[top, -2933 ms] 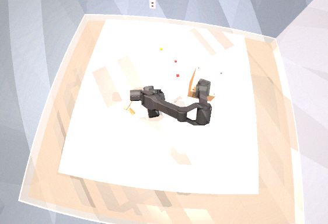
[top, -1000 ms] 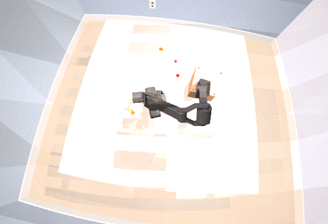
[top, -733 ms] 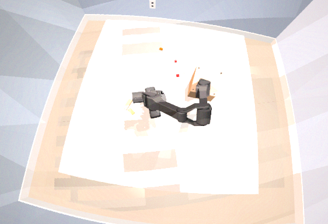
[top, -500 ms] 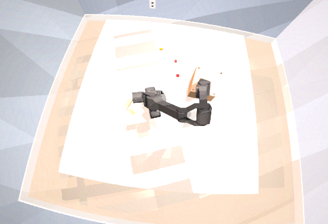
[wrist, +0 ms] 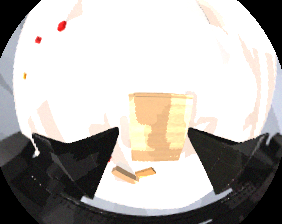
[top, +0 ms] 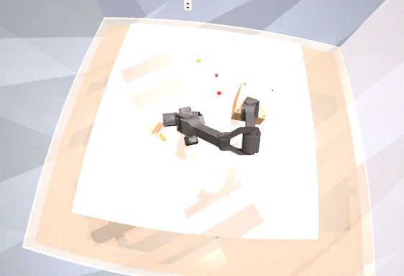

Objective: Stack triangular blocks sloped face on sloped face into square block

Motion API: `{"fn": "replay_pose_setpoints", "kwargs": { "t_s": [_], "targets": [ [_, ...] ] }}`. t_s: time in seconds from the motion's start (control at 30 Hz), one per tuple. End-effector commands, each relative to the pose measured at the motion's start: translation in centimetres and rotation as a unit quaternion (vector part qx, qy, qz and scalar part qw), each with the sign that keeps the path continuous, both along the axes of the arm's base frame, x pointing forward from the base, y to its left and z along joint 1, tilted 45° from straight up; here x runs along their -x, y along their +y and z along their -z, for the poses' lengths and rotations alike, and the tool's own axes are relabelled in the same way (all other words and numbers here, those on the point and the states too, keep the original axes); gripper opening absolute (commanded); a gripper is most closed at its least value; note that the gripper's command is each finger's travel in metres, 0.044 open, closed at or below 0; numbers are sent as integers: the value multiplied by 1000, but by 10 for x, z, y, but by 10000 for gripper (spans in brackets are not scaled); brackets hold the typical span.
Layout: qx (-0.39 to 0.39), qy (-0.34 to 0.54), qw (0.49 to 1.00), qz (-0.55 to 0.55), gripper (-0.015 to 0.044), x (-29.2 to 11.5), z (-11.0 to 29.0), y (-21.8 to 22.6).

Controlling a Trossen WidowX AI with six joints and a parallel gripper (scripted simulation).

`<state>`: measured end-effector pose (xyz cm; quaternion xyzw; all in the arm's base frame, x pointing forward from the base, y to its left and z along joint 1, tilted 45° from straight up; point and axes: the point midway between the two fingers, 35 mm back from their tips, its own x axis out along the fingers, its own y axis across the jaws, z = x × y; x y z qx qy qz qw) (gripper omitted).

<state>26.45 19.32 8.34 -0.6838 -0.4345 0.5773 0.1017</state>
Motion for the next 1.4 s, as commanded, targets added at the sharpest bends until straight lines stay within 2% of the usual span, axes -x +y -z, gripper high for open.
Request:
{"fn": "replay_pose_setpoints", "kwargs": {
  "t_s": [0.0,0.17,0.23,1.37],
  "targets": [
    [2,-4,1000,0,440,-5,-11,-13],
    [3,-3,1000,0,440,-7,-67,-70],
    [1,-3,1000,0,440,-5,-75,-77],
    [4,-7,1000,7,440,-9,-72,-76]
  ]
}}
